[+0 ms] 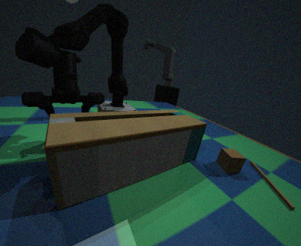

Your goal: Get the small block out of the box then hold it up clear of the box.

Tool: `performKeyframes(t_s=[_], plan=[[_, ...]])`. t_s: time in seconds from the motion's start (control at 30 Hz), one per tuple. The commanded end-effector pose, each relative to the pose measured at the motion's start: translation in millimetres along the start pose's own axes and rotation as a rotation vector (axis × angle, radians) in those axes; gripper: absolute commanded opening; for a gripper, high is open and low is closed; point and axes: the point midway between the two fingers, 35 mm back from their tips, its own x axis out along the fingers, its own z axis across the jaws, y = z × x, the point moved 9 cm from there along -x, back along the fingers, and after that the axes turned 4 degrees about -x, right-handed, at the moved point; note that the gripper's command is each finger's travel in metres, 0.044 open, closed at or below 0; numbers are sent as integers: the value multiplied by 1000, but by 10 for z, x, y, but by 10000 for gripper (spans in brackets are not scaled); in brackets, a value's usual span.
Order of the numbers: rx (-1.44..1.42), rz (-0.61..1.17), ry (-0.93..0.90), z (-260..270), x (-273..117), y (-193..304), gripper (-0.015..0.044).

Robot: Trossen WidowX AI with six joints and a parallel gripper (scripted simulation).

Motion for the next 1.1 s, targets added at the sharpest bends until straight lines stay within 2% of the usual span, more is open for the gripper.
performKeyframes(t_s=[0.0, 1.07], plan=[[-5, 18, -16, 1, 32, -15, 285], [-5, 18, -15, -37, 499, -196, 285]])
